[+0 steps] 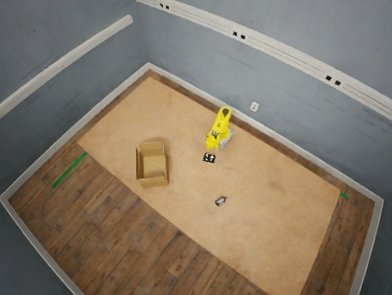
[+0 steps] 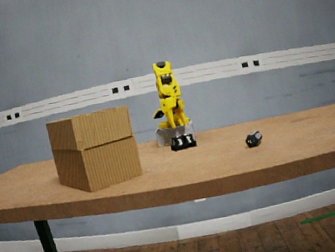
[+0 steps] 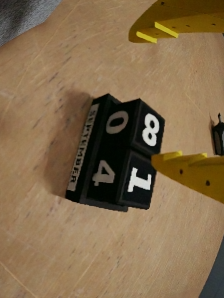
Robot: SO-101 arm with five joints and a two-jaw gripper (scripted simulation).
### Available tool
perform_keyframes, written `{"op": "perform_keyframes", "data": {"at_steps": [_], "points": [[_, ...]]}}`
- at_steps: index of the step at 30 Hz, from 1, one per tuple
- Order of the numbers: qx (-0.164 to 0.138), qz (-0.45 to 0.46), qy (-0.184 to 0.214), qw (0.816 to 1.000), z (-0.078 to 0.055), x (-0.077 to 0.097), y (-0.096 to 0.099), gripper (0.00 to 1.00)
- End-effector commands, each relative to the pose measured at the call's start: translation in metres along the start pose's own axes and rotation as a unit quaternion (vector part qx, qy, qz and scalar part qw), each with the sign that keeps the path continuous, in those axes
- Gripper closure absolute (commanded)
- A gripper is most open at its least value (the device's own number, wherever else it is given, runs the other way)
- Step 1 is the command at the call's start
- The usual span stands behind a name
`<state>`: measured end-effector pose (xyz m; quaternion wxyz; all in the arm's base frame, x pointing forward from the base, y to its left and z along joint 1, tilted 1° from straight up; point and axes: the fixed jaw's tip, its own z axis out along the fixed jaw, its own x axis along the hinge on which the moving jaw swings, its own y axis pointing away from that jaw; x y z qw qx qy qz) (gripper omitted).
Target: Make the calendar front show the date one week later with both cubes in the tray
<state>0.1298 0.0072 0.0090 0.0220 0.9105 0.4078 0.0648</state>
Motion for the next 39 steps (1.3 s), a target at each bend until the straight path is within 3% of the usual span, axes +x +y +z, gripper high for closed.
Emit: {"op": "perform_keyframes", "data": {"at_steps": [1, 13, 22, 24, 31, 39], "points": [[0.007, -0.009, -0.006, 1.0, 0.003, -0.002, -0.004, 0.7], [-0.003, -0.009, 0.005, 1.0, 0.001, 0.001, -0.002, 0.7], [-0.077, -0.008, 0.087, 0.993, -0.021, 0.02, 0.015, 0.68], [-0.077, -0.008, 0.087, 0.993, -0.021, 0.02, 0.015, 0.68], [-0.139, -0.008, 0.156, 0.978, -0.043, 0.032, 0.027, 0.66], [-0.159, -0.008, 0.178, 0.971, -0.051, 0.036, 0.03, 0.65]]}}
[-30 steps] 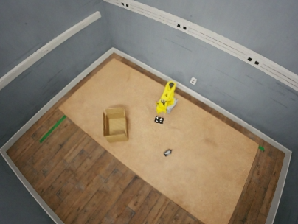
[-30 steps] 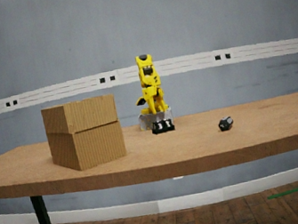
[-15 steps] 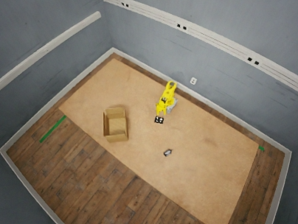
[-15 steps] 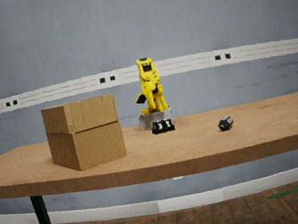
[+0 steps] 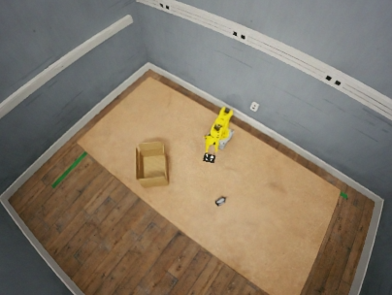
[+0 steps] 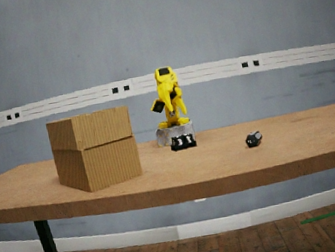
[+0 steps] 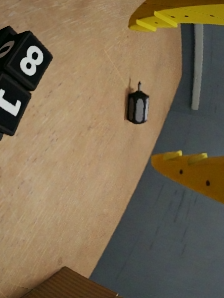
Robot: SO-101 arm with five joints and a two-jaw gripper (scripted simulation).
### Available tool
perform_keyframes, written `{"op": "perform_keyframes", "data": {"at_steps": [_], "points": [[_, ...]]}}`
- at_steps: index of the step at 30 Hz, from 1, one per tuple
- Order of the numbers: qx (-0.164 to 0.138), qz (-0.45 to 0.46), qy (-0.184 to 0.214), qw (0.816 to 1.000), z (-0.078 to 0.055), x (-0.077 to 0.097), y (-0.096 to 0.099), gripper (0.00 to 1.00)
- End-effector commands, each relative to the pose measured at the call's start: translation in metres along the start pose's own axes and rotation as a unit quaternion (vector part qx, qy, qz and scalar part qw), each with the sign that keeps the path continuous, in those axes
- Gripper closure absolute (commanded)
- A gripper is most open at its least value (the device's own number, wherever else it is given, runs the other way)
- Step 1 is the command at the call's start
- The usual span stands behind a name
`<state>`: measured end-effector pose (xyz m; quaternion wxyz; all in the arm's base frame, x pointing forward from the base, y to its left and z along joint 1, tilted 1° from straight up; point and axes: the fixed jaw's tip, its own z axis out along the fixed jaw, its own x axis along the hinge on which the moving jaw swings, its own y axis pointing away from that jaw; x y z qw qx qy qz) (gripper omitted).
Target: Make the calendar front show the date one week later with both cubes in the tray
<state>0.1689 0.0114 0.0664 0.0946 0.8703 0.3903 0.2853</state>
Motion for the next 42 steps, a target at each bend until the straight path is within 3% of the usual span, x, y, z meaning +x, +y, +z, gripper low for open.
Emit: {"op": "perform_keyframes", "data": {"at_steps": [1, 19, 27, 36, 42], "points": [[0.0, -0.007, 0.006, 1.0, 0.0006, 0.001, -0.002, 0.65], [0.001, 0.029, 0.003, 1.0, 0.0005, 0.0005, -0.0013, 0.65], [0.003, 0.104, -0.002, 0.995, 0.0003, -0.0006, -0.0001, 0.65], [0.004, 0.205, -0.008, 0.979, 0.0001, -0.002, 0.0014, 0.65], [0.004, 0.31, -0.016, 0.951, 0.0, -0.0033, 0.0026, 0.65]]}}
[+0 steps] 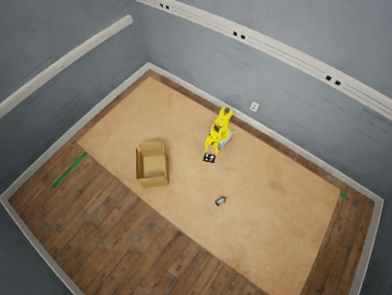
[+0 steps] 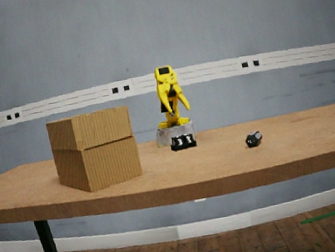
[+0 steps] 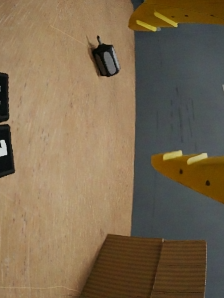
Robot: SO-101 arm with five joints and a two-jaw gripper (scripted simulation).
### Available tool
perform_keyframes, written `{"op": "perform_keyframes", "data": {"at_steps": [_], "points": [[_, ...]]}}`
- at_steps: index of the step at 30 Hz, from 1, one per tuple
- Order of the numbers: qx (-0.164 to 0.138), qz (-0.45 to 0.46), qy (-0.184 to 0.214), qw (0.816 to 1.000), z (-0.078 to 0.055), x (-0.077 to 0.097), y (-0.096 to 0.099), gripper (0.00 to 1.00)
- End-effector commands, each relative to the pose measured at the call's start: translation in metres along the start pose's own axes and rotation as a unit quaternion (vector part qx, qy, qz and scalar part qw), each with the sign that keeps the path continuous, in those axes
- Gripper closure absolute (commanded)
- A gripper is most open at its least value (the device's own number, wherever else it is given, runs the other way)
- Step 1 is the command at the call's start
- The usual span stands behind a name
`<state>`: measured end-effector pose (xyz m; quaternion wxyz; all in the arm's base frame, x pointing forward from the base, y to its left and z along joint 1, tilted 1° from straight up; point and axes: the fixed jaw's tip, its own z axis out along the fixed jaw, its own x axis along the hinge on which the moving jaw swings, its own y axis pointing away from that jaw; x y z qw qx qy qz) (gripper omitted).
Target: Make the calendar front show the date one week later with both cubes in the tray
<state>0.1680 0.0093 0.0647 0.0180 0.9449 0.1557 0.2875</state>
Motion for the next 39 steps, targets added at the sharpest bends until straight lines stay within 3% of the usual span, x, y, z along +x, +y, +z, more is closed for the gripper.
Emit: {"op": "perform_keyframes", "data": {"at_steps": [1, 13, 26, 28, 39], "points": [[-0.003, 0.077, -0.005, 0.997, -0.0008, 0.0006, 0.0026, 0.65], [-0.008, 0.281, -0.017, 0.96, -0.0008, -0.0003, 0.0049, 0.65], [-0.021, 0.511, -0.029, 0.859, -0.0003, -0.0003, 0.0062, 0.65], [-0.021, 0.511, -0.029, 0.859, -0.0003, -0.0003, 0.0062, 0.65], [-0.032, 0.63, -0.033, 0.775, 0.0002, 0.0004, 0.0065, 0.65]]}}
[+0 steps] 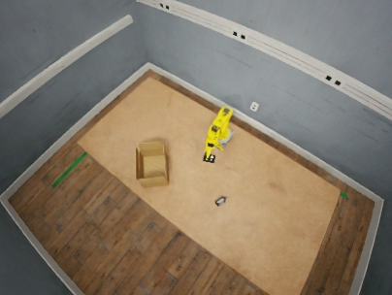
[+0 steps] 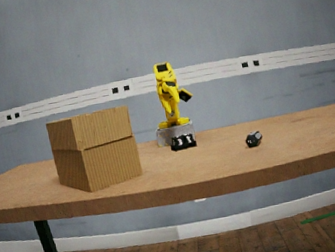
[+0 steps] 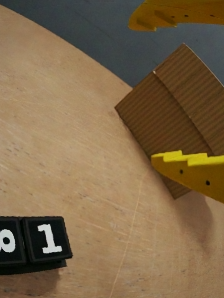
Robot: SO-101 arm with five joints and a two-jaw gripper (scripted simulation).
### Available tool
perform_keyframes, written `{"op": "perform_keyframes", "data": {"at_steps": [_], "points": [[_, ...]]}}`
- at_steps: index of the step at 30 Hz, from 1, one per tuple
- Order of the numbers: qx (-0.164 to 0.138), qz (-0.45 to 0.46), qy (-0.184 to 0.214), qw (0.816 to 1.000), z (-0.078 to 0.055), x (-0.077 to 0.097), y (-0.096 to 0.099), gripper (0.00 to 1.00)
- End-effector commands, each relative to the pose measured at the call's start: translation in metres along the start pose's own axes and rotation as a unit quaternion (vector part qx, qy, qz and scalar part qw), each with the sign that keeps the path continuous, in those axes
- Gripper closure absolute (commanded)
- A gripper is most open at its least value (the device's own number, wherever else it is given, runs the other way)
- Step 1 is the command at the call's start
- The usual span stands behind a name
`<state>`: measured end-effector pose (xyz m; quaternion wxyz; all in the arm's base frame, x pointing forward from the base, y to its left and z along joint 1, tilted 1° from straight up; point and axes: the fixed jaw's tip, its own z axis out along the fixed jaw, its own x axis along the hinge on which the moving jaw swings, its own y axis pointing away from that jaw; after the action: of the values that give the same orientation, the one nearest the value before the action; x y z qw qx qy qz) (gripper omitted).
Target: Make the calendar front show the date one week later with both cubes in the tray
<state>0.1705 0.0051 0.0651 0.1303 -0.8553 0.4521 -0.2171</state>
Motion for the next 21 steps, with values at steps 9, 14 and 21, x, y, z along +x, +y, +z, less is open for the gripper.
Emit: {"op": "perform_keyframes", "data": {"at_steps": [9, 14, 21], "points": [[-0.01, 0.085, -0.001, 0.996, -0.0003, 0.0017, 0.0006, 0.65], [-0.011, 0.1, -0.001, 0.995, -0.0002, 0.0017, 0.0005, 0.65], [-0.012, 0.104, -0.001, 0.994, -0.0002, 0.0017, 0.0005, 0.65]]}}
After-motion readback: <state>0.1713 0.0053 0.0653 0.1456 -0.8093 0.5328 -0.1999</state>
